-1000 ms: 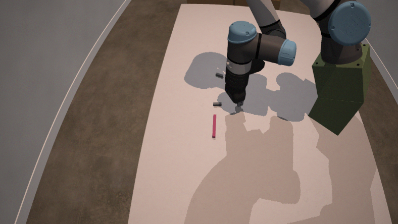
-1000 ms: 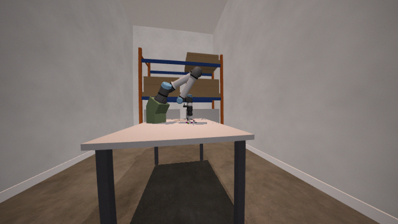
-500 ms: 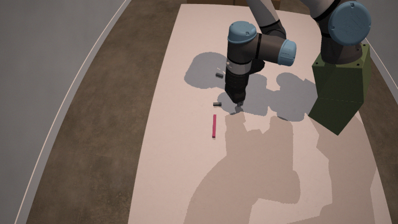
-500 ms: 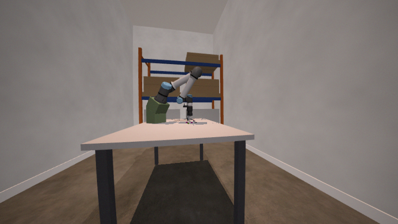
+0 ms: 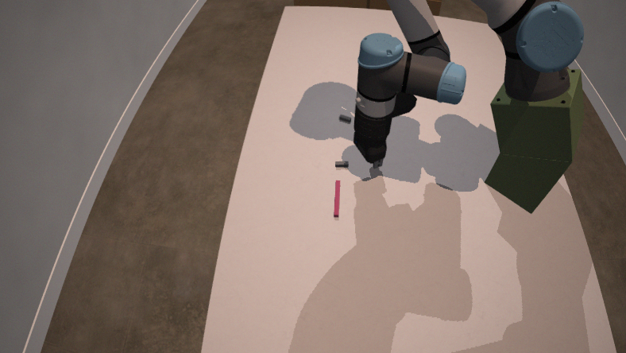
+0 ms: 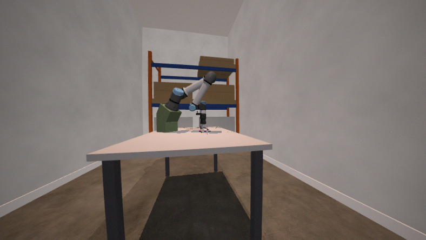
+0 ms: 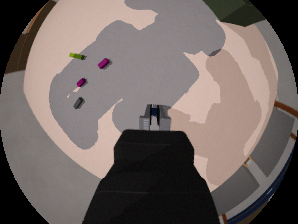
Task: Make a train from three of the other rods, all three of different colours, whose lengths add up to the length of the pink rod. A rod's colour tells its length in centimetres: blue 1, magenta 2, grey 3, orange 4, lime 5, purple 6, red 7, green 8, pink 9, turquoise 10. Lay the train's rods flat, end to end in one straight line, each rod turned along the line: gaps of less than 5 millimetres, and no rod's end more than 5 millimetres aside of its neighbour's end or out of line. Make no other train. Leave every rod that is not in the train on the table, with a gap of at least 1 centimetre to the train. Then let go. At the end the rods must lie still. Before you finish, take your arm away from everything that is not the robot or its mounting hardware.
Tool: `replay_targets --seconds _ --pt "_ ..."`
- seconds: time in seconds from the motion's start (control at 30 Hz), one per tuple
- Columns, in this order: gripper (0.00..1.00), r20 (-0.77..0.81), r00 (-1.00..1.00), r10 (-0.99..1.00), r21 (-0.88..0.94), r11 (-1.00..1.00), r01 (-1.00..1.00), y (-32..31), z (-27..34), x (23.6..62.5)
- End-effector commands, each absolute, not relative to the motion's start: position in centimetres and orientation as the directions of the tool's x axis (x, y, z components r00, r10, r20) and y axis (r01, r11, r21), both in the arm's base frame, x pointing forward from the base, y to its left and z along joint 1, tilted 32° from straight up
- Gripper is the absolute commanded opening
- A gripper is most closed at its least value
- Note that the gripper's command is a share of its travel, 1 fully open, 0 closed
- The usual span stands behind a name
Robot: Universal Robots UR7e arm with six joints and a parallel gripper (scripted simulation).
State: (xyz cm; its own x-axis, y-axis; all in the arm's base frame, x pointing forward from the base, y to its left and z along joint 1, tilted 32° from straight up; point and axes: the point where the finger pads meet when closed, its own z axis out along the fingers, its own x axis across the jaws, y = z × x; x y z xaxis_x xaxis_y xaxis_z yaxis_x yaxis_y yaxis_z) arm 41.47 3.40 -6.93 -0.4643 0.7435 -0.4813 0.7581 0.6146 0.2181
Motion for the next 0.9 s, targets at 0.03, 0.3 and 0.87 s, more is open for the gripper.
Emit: replay_targets --seconds 0.03,0.3,0.87 --pt "0.24 -0.482 -0.464 0.743 0.219 0.615 0.758 3.4 -6.9 41.5" --pt "0.24 -0.482 -0.464 0.743 0.219 0.615 0.758 3.3 -7.2 41.6" --pt "0.24 -0.482 -0.464 0.743 0.219 0.615 0.758 3.1 -7.9 42.0"
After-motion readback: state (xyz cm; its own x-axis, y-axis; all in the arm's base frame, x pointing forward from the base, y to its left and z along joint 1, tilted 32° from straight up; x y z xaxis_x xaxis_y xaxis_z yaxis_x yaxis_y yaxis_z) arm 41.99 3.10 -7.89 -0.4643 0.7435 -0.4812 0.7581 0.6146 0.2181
